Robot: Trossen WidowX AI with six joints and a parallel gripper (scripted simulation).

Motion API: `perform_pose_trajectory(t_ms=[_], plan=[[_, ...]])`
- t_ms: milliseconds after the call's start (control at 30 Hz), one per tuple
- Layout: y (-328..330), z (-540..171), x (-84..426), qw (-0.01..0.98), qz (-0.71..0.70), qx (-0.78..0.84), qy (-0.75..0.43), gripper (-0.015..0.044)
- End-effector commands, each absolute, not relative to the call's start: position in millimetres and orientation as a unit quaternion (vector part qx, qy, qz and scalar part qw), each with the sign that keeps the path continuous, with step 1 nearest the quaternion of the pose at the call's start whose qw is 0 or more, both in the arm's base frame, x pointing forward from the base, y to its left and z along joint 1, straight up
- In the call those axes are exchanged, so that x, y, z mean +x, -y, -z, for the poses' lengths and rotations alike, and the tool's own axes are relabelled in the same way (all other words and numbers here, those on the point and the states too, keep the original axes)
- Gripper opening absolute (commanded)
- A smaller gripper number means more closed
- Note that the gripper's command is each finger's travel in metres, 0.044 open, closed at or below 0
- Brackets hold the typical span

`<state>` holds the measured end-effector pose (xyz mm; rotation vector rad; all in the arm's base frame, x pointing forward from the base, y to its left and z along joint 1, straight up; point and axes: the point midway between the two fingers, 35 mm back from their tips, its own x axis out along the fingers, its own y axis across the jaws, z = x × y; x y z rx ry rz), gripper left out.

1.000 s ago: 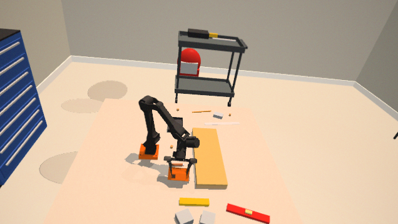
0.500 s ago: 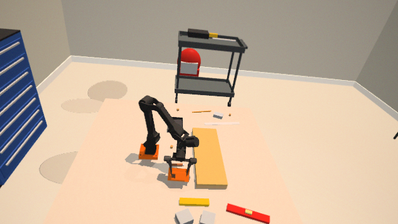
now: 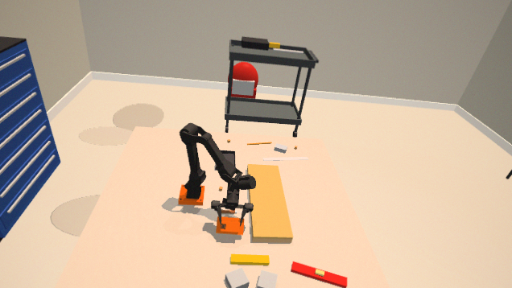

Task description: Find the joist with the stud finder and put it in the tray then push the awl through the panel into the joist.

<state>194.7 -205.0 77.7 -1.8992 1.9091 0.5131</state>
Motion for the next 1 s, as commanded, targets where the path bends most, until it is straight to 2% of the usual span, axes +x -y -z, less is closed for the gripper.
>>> perform_pose_trajectory(t_ms=[0, 967], plan=[[205, -78, 194, 0.185, -0.173, -0.681, -0.687, 0.0], [209, -94, 194, 0.151, -0.138, -0.693, -0.691, 0.0]])
